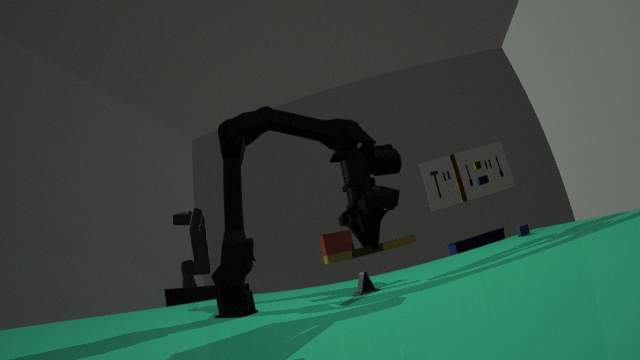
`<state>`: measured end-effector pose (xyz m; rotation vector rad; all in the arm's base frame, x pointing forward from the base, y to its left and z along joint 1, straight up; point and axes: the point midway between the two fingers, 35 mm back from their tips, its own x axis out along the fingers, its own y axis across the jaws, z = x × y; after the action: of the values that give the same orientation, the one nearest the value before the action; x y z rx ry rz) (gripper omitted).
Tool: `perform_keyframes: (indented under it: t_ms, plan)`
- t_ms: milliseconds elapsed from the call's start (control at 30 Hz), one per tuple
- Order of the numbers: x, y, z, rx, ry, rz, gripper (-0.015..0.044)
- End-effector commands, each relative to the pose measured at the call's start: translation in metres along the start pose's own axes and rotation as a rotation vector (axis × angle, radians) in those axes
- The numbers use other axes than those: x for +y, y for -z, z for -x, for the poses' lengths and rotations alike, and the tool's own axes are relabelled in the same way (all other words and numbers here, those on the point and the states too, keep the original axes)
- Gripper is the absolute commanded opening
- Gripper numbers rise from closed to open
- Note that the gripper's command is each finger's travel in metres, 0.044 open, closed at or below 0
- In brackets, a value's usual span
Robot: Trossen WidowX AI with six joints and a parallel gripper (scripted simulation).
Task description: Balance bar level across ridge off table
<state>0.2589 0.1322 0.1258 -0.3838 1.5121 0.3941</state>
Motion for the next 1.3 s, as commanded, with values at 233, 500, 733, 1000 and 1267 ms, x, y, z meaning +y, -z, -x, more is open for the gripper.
perform_keyframes:
  t_ms: [233,500,733,1000,1267]
  plan:
    - [-0.001,0.000,-0.017,-0.002,0.001,-0.006,0.0000]
    - [-0.001,0.001,-0.027,-0.002,0.001,-0.007,0.0000]
    - [-0.001,0.001,-0.027,-0.002,0.001,-0.007,0.0000]
    - [-0.001,0.001,-0.027,-0.002,0.001,-0.007,0.0000]
    - [-0.001,0.001,-0.028,-0.002,0.001,-0.007,0.0000]
